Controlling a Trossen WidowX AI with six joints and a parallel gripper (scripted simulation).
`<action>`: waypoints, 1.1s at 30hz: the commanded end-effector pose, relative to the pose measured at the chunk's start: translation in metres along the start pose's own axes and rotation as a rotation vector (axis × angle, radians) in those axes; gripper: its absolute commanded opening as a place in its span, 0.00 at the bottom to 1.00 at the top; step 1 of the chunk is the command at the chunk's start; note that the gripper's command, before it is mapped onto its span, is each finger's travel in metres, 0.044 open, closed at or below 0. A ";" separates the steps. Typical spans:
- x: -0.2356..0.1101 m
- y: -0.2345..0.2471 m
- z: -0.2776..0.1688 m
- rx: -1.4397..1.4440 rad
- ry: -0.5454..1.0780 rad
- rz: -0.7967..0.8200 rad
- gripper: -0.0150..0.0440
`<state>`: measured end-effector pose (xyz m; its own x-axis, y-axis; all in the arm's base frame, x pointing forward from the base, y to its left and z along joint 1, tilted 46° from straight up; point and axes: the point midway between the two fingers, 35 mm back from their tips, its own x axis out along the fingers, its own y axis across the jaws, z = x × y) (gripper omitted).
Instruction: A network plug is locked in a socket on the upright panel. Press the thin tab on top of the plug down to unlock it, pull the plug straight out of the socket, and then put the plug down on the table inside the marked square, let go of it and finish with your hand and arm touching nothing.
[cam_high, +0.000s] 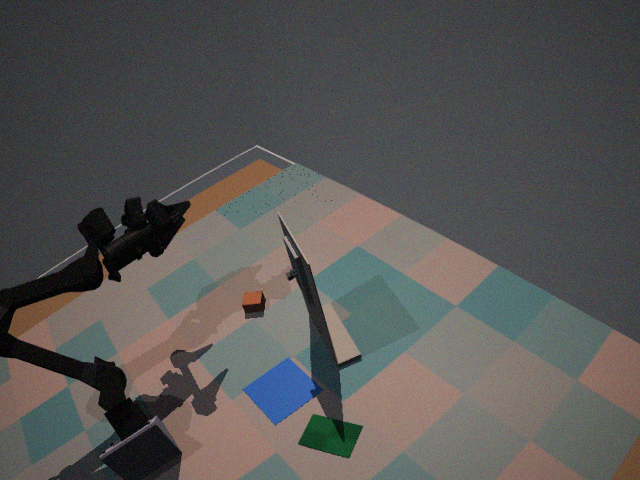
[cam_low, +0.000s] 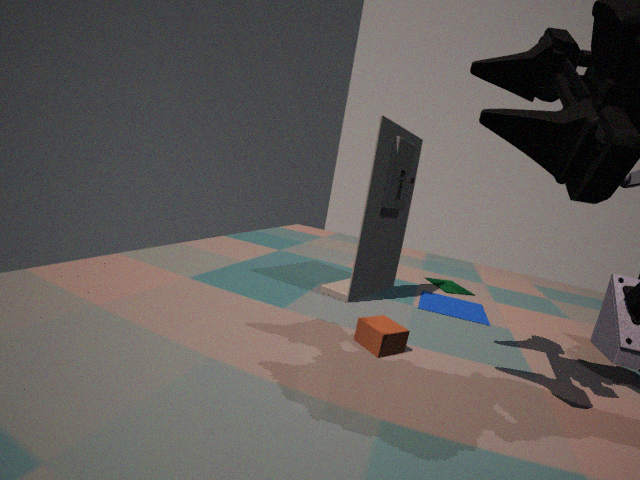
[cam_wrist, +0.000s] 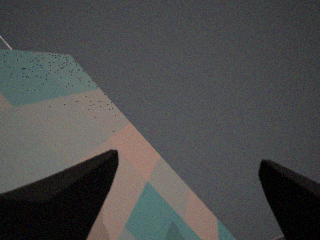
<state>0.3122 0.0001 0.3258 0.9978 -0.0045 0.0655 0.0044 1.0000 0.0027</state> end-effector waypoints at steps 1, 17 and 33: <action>0.000 -0.001 -0.001 -0.005 0.003 -0.003 0.89; -0.022 -0.059 -0.134 -0.465 0.379 -0.259 0.52; -0.057 -0.088 -0.199 -0.731 0.636 -0.328 0.52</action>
<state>0.2695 -0.0864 0.1280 0.7979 -0.4823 -0.3615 0.1192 0.7141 -0.6898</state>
